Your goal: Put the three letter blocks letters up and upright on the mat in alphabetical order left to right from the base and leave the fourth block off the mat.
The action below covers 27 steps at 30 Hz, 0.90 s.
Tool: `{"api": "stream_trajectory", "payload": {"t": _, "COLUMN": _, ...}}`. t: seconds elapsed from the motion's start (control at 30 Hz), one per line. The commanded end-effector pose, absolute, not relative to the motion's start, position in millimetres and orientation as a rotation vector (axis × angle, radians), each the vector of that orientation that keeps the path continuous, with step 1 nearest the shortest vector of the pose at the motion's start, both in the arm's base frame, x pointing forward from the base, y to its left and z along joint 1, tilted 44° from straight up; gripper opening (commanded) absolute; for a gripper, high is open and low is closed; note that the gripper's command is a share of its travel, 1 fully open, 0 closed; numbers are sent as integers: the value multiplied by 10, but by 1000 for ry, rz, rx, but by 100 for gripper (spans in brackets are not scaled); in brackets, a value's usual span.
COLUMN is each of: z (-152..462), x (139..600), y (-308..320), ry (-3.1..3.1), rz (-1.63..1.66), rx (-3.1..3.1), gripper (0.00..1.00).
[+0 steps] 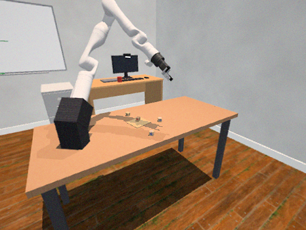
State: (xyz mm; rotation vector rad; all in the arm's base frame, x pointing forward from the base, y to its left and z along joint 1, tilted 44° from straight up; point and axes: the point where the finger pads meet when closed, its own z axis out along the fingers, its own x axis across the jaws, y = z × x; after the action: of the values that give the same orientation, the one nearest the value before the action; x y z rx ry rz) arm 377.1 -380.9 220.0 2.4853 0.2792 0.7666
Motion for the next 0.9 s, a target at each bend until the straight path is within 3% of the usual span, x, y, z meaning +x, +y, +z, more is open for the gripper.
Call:
{"api": "stream_trajectory", "payload": {"t": 0.0, "z": 2197, "x": 3752, "y": -3843, "ry": 277, "rz": 759, "rx": 2486, "gripper": 100}}
{"api": "stream_trajectory", "payload": {"t": 0.17, "z": 2197, "x": 3752, "y": -3843, "ry": 277, "rz": 759, "rx": 2486, "gripper": 100}}
{"api": "stream_trajectory", "payload": {"t": 0.2, "z": 2127, "x": 3932, "y": -3526, "ry": 353, "rz": 802, "rx": 2514, "gripper": 100}}
{"api": "stream_trajectory", "payload": {"t": 0.87, "z": 2127, "x": 3932, "y": -3526, "ry": 353, "rz": 802, "rx": 2514, "gripper": 100}}
